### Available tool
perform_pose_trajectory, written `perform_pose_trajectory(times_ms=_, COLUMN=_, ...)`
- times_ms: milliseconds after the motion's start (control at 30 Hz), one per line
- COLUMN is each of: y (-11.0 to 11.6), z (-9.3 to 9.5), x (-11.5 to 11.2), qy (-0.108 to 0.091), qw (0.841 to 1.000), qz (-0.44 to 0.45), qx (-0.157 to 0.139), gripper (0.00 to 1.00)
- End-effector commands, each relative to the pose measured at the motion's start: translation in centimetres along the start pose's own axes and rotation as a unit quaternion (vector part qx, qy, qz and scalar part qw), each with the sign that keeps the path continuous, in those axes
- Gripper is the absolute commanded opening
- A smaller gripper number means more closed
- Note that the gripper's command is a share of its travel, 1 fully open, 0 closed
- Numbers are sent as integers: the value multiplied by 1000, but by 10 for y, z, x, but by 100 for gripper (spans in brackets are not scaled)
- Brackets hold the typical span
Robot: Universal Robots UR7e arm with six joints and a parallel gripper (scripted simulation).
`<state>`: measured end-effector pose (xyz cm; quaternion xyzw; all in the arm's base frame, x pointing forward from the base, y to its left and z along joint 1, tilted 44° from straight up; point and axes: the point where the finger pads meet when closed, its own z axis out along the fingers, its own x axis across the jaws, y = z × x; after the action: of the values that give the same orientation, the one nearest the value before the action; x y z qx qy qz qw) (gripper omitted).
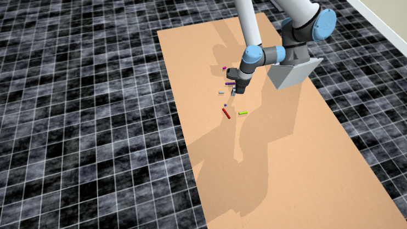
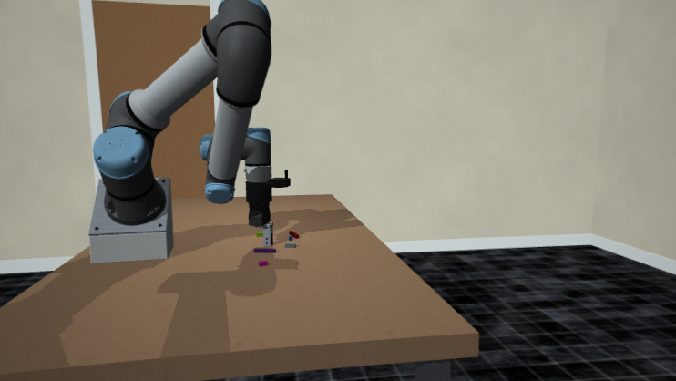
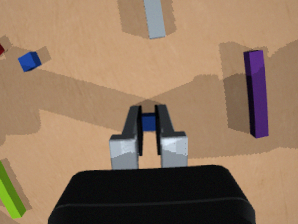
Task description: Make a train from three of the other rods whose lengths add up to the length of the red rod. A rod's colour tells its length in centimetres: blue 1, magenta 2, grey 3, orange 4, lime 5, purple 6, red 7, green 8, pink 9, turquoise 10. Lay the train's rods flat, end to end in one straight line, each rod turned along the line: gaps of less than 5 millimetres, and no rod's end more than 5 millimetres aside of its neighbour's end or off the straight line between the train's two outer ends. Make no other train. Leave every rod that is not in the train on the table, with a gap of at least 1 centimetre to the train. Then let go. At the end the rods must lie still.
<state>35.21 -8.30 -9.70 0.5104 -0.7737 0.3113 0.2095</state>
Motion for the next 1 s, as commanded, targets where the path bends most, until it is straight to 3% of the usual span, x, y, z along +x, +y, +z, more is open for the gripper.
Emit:
perform_pose_trajectory(times_ms=0, y=0, z=0, x=0, qy=0, qw=1000, qz=0, qx=0, gripper=36)
perform_pose_trajectory(times_ms=133, y=0, z=0, x=0, qy=0, qw=1000, qz=0, qx=0, gripper=42)
perform_pose_trajectory(times_ms=167, y=0, z=0, x=0, qy=0, qw=1000, qz=0, qx=0, gripper=48)
perform_pose_trajectory(times_ms=300, y=0, z=0, x=0, qy=0, qw=1000, qz=0, qx=0, gripper=48)
perform_pose_trajectory(times_ms=333, y=0, z=0, x=0, qy=0, qw=1000, qz=0, qx=0, gripper=54)
perform_pose_trajectory(times_ms=967, y=0, z=-5, x=0, qy=0, qw=1000, qz=0, qx=0, gripper=54)
